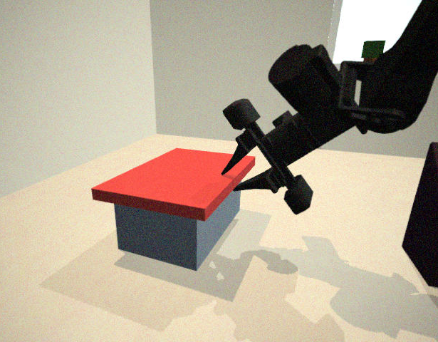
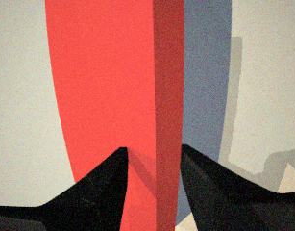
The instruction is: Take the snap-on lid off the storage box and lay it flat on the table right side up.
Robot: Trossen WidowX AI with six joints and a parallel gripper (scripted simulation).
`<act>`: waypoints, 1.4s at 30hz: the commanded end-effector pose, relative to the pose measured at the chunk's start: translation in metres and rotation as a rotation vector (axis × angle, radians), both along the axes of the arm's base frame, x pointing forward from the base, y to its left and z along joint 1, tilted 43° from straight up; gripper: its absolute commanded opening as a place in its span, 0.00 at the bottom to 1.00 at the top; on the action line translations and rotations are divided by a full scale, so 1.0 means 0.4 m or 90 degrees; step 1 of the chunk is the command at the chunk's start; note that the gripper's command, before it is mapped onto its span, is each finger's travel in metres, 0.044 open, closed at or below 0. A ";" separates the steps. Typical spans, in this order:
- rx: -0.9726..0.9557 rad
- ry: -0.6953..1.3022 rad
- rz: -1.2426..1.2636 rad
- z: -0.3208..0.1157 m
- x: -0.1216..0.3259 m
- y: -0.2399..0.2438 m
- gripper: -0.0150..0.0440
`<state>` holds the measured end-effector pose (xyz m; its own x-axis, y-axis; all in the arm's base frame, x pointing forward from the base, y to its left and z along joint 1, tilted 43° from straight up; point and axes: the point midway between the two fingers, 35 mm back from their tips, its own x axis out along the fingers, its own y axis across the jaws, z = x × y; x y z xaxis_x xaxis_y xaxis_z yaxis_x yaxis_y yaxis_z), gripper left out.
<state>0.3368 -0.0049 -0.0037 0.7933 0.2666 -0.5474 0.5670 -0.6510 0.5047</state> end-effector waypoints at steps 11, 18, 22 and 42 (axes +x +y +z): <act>-0.001 -0.002 -0.001 0.008 -0.002 -0.009 0.25; -0.001 -0.002 -0.001 0.010 -0.002 -0.011 0.25; -0.001 -0.002 -0.001 0.012 -0.003 -0.013 0.25; -0.001 -0.002 -0.001 0.019 -0.003 -0.021 0.25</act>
